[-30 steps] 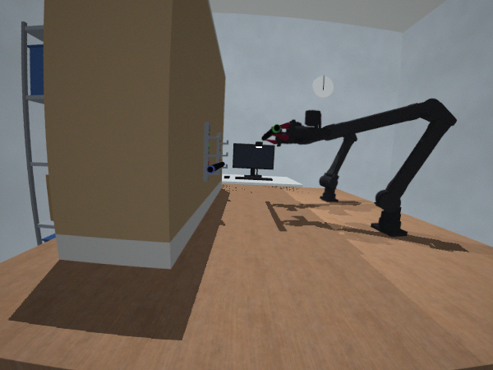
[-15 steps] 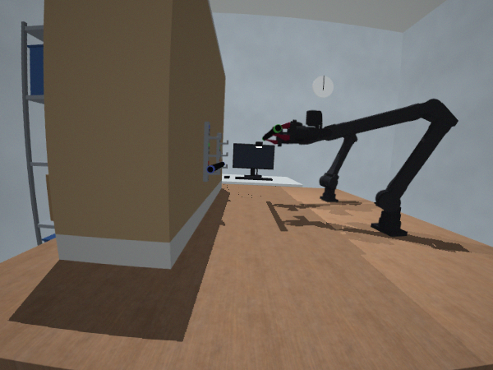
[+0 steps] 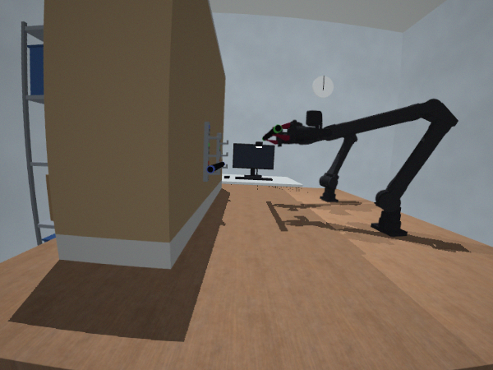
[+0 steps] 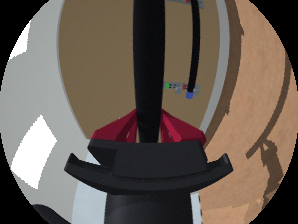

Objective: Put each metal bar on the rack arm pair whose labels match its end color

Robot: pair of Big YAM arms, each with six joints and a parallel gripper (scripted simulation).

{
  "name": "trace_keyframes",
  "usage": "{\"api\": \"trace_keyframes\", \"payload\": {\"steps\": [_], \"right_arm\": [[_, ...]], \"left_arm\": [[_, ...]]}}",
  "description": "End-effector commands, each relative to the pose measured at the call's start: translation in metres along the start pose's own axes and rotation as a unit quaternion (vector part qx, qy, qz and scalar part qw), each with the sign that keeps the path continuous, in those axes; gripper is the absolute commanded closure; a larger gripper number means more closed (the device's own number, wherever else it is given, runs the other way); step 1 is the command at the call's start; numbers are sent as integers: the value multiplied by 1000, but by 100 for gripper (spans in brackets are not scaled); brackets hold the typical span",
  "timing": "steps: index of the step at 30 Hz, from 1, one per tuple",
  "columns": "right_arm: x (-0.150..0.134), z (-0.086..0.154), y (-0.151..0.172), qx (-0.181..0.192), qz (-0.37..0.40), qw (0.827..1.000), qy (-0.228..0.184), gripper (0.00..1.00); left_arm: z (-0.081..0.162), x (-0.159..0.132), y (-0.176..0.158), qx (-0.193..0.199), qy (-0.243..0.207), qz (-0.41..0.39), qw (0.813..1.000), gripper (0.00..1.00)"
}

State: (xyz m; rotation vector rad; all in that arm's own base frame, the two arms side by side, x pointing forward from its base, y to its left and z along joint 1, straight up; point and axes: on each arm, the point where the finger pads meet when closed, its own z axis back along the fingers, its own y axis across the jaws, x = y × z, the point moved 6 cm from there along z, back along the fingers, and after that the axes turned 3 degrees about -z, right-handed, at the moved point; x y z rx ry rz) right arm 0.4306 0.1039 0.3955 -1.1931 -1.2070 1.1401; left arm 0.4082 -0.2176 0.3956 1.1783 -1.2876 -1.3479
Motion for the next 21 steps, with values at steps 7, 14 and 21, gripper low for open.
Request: {"api": "trace_keyframes", "payload": {"steps": [7,14,21], "right_arm": [[-5,3,-15,-22,-14,1000,8,100],[-5,1,-14,-22,-14,1000,8,100],[-5,0,-12,-22,-14,1000,8,100]], "left_arm": [[0,-7,17,24,10,13,1000,100],[-2,-7,15,24,10,13,1000,100],[-3,-7,14,24,10,13,1000,100]]}}
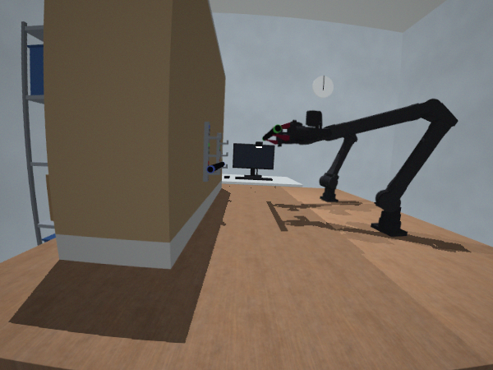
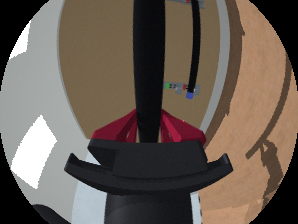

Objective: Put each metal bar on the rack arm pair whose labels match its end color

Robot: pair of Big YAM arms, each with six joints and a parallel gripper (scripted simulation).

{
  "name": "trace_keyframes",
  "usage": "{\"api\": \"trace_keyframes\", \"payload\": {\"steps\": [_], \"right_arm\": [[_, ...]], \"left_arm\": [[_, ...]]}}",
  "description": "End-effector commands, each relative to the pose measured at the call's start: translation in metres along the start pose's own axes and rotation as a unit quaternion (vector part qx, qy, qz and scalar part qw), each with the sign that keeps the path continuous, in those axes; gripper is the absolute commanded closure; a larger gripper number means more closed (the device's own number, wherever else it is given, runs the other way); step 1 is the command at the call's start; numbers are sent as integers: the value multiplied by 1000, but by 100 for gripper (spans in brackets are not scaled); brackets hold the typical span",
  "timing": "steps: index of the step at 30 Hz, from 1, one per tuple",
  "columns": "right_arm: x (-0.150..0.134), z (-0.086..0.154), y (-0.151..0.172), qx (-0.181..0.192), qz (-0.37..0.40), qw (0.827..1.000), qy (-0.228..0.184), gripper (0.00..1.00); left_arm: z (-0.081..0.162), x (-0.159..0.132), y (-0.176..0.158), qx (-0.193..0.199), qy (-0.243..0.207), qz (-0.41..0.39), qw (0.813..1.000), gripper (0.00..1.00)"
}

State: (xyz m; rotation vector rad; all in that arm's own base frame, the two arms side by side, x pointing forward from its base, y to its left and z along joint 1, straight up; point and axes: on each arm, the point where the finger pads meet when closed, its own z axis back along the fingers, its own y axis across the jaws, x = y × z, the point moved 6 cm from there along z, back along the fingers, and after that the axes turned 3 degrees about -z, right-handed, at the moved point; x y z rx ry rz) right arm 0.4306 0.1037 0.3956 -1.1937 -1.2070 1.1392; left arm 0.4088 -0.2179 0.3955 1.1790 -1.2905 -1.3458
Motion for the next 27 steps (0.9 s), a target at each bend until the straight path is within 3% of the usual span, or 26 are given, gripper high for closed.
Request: {"api": "trace_keyframes", "payload": {"steps": [1,27], "right_arm": [[-4,0,-12,-22,-14,1000,7,100],[-5,-5,3,-22,-14,1000,7,100]], "left_arm": [[-3,-7,14,22,10,13,1000,100],[-7,-7,0,22,10,13,1000,100]]}}
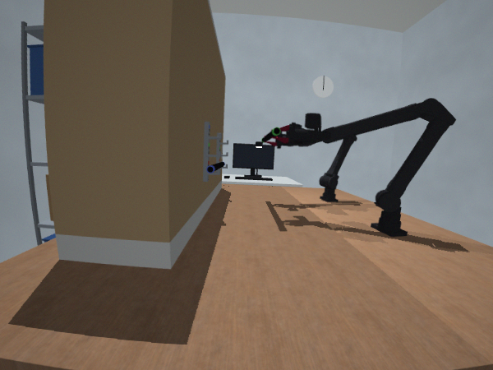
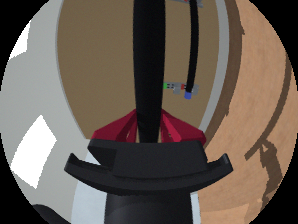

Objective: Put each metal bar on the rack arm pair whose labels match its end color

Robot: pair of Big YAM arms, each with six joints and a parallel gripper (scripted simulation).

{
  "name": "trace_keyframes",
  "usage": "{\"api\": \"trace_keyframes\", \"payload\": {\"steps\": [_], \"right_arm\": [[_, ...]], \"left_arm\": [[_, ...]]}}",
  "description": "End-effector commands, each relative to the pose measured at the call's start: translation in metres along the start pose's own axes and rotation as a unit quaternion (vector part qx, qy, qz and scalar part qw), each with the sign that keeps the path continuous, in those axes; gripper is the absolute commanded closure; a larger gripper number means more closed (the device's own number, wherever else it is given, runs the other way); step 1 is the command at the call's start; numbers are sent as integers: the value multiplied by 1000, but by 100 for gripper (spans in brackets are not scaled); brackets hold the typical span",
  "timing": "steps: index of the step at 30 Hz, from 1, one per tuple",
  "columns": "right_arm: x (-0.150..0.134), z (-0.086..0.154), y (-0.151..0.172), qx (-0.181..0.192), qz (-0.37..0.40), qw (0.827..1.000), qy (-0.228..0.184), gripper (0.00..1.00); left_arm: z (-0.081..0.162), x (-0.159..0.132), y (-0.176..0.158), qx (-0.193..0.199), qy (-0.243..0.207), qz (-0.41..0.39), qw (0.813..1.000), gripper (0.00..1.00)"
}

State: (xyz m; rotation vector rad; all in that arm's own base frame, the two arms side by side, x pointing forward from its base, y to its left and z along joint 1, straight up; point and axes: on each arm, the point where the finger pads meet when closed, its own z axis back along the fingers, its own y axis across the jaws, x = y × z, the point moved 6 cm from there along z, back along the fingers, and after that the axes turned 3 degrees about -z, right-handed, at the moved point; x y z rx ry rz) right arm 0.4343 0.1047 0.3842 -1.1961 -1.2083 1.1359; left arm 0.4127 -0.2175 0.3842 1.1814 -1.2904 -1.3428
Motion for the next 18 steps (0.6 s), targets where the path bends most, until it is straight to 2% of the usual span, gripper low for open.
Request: {"api": "trace_keyframes", "payload": {"steps": [1,18], "right_arm": [[-6,-2,-8,-21,-14,1000,7,100],[-7,-1,11,-21,-14,1000,7,100]], "left_arm": [[-3,-6,10,21,9,13,1000,100],[-3,-5,-9,21,9,13,1000,100]]}}
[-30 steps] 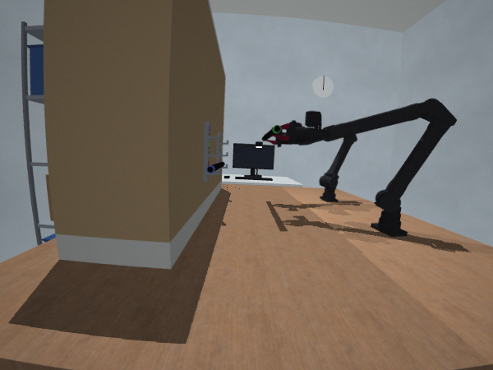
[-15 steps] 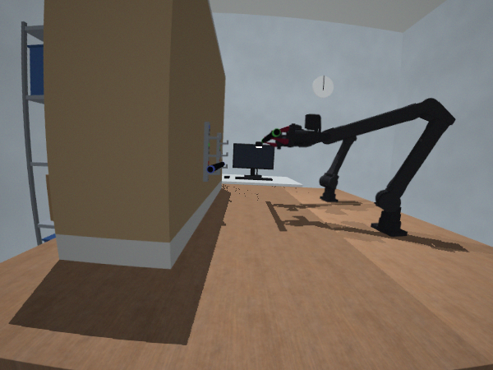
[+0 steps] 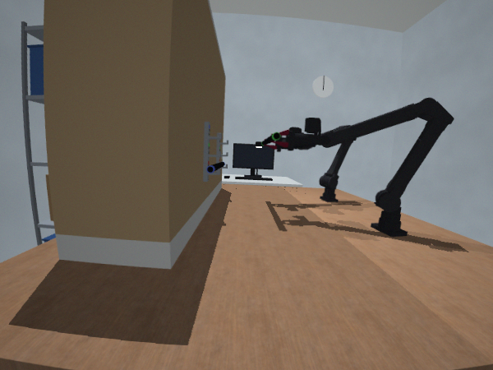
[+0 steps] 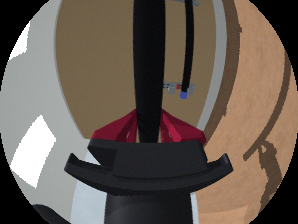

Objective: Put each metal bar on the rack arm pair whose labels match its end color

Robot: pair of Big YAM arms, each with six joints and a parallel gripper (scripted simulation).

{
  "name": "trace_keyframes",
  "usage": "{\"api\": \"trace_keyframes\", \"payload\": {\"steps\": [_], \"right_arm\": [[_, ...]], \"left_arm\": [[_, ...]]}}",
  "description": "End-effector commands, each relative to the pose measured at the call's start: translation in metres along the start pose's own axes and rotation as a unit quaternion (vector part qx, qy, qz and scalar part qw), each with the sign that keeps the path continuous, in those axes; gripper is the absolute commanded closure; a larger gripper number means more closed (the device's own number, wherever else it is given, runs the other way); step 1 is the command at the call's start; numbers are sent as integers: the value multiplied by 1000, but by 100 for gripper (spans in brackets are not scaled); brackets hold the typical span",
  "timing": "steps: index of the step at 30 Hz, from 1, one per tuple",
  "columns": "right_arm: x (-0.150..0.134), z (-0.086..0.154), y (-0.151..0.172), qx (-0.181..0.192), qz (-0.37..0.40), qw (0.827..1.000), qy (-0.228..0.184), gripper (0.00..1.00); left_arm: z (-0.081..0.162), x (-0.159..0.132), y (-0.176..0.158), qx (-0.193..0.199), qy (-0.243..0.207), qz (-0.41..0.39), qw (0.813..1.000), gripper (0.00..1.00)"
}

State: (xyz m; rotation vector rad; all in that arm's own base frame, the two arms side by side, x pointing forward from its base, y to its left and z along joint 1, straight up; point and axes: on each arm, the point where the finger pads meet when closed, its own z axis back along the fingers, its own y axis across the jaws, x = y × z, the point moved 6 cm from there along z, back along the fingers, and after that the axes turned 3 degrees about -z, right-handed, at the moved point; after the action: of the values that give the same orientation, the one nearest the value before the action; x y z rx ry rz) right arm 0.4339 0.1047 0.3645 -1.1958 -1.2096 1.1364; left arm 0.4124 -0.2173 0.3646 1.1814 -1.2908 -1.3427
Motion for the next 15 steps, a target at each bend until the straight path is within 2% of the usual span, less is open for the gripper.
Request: {"api": "trace_keyframes", "payload": {"steps": [1,15], "right_arm": [[-6,-2,-7,-20,-14,1000,7,100],[-7,-2,8,-20,-14,1000,7,100]], "left_arm": [[-3,-6,9,21,9,13,1000,100],[-3,-4,-6,21,9,13,1000,100]]}}
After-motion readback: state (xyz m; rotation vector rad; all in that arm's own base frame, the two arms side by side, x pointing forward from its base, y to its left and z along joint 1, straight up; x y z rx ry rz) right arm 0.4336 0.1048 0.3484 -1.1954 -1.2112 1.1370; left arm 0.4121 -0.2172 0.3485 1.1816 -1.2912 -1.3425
